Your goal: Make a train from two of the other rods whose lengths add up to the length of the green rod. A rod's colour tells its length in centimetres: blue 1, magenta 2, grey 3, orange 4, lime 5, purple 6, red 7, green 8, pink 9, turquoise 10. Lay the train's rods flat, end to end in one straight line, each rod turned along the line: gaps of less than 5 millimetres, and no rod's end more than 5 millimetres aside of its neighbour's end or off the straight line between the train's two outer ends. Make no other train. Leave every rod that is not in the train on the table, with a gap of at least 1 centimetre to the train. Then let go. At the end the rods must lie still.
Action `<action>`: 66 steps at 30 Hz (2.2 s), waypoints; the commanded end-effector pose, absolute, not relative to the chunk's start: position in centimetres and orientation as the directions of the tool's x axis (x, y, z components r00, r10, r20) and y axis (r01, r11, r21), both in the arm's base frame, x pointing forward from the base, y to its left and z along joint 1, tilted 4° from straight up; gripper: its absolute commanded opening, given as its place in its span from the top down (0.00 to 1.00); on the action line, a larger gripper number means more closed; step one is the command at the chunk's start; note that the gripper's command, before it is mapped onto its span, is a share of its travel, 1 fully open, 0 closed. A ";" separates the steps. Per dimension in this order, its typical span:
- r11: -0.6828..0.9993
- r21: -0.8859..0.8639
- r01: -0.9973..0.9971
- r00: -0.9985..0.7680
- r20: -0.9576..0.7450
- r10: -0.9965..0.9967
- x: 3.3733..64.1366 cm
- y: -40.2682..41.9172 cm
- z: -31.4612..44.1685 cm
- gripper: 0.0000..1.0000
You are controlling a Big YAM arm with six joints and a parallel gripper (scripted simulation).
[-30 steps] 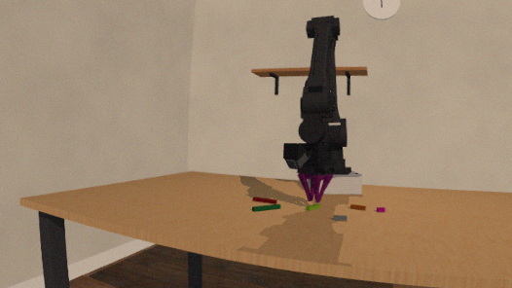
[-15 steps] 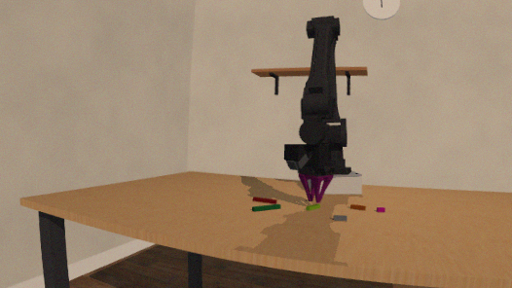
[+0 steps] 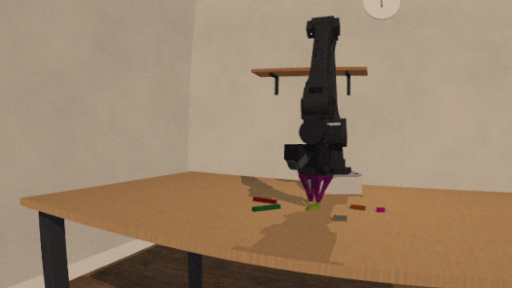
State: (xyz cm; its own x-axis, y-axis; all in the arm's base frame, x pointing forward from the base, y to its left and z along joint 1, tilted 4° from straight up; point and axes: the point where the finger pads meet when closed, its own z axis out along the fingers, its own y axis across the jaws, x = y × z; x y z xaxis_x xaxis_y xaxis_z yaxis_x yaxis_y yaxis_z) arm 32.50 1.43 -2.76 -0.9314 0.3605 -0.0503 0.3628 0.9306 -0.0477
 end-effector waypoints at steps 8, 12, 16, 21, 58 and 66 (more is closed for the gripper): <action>0.930 -0.031 0.366 -0.928 -0.079 0.363 33.6 1.2 -2.0 0.78; 0.930 -0.031 0.366 -0.928 -0.079 0.363 33.6 1.2 -2.0 0.78; 0.930 -0.031 0.366 -0.928 -0.079 0.363 33.6 1.2 -2.0 0.78; 0.930 -0.031 0.366 -0.928 -0.079 0.363 33.7 1.2 -2.0 0.78; 0.930 -0.032 0.366 -0.929 -0.076 0.363 34.3 1.5 -2.1 0.78; 0.930 -0.032 0.366 -0.929 -0.076 0.363 34.3 1.5 -2.1 0.78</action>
